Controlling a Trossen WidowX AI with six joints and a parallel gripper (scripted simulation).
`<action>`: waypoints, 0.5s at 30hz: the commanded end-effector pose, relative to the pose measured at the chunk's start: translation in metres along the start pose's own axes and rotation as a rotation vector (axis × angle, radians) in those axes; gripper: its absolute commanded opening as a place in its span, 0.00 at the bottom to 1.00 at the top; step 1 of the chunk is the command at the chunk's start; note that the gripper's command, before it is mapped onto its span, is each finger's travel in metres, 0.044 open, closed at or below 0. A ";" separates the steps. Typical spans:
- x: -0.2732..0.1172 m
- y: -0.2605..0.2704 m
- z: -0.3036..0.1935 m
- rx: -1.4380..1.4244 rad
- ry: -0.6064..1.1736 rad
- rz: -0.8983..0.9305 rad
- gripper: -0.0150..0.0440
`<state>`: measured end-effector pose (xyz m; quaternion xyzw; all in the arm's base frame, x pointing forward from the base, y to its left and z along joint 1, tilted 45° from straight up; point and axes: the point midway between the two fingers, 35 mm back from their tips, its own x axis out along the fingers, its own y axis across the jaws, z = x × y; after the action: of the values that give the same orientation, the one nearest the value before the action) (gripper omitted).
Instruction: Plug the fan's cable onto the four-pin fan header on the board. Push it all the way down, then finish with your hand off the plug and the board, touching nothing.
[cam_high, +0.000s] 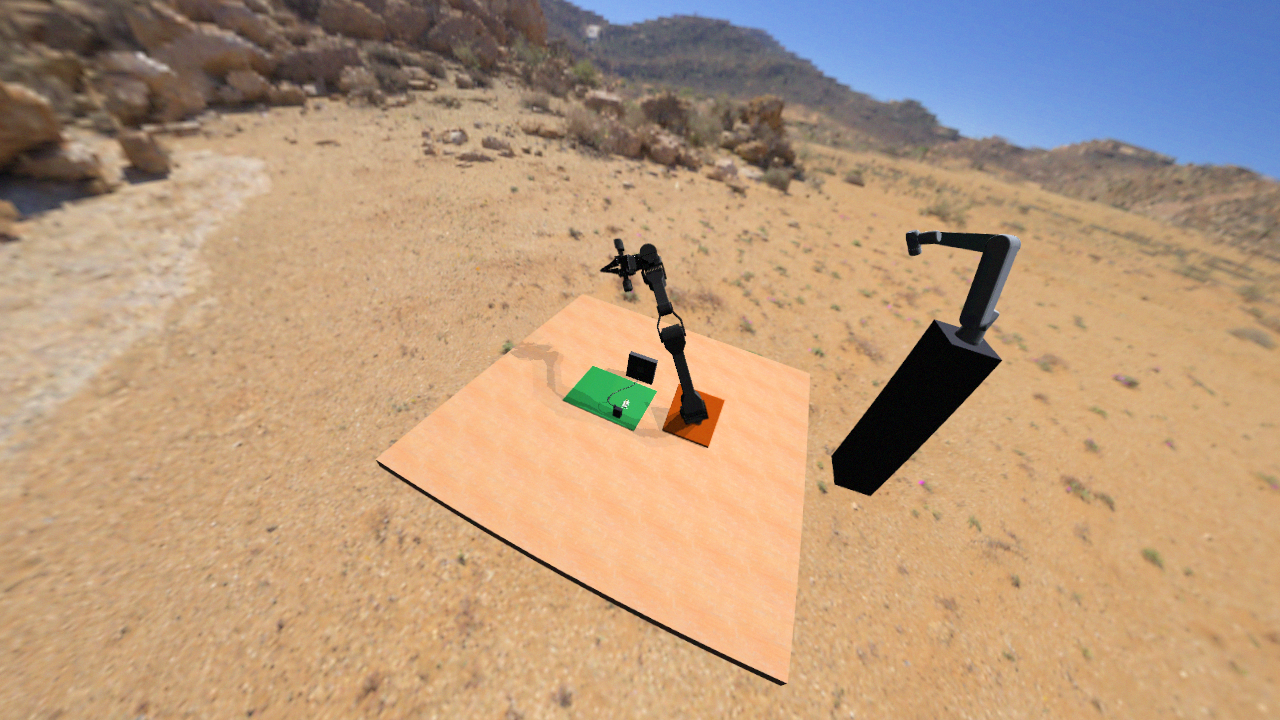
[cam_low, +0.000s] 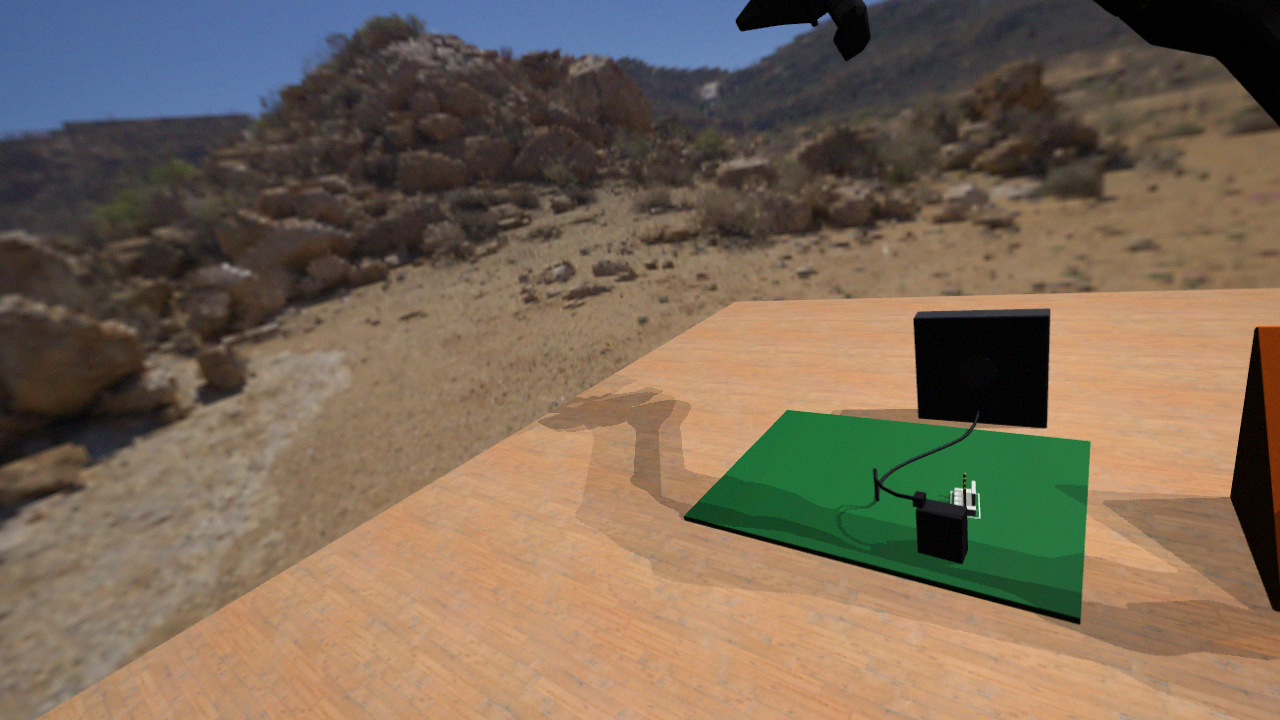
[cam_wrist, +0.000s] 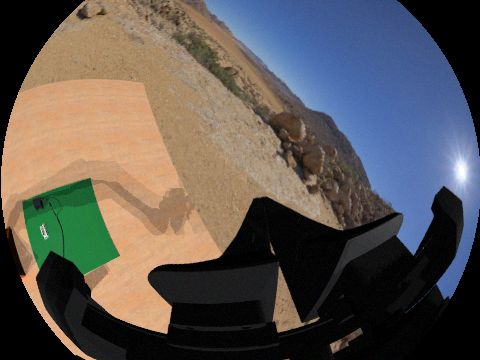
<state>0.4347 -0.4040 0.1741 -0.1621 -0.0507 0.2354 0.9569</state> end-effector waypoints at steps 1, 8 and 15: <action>0.000 0.000 0.000 0.000 0.000 0.000 0.30; 0.022 0.002 0.006 0.180 0.024 -0.042 0.61; 0.059 0.030 0.009 0.500 0.141 -0.088 0.92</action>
<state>0.4572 -0.3837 0.1819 -0.0350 -0.0011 0.2074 0.9776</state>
